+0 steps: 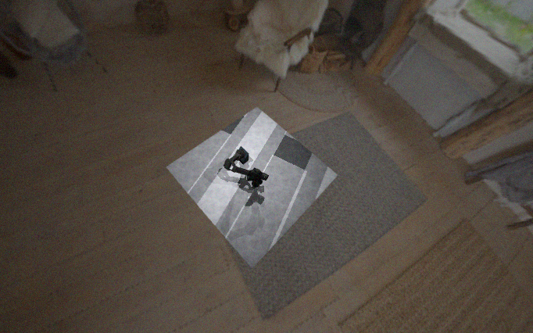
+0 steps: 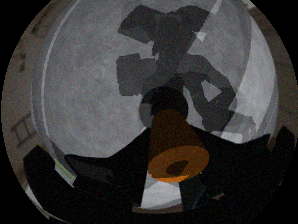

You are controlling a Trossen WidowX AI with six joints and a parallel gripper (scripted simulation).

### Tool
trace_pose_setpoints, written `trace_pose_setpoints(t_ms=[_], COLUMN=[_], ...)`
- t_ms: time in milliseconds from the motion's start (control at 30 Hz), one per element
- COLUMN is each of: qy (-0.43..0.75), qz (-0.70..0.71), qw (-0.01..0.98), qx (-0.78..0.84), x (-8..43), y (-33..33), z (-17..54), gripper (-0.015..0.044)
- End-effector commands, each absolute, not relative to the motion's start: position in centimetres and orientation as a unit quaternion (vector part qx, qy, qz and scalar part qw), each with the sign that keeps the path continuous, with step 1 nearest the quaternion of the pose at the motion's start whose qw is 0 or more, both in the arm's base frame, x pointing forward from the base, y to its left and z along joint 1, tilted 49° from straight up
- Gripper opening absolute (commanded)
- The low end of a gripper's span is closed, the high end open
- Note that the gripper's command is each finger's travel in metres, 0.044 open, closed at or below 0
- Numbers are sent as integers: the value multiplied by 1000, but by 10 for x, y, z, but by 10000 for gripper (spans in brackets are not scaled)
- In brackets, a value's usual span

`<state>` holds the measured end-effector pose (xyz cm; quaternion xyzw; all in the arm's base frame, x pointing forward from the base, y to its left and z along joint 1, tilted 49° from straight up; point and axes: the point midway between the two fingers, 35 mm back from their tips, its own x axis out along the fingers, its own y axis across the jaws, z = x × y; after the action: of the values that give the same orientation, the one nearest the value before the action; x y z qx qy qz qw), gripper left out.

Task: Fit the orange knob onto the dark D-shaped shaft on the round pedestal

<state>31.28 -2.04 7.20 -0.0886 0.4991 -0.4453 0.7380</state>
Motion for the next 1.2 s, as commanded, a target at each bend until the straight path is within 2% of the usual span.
trace_pose_setpoints(t_ms=[0,167,1167], qy=[486,450,428], qz=[-457,-493,-512], qw=[742,745,745], qx=[-69,-11,21], x=[314,315,315], y=[-18,-18,-18], z=[74,72,74], gripper=[0,0,0])
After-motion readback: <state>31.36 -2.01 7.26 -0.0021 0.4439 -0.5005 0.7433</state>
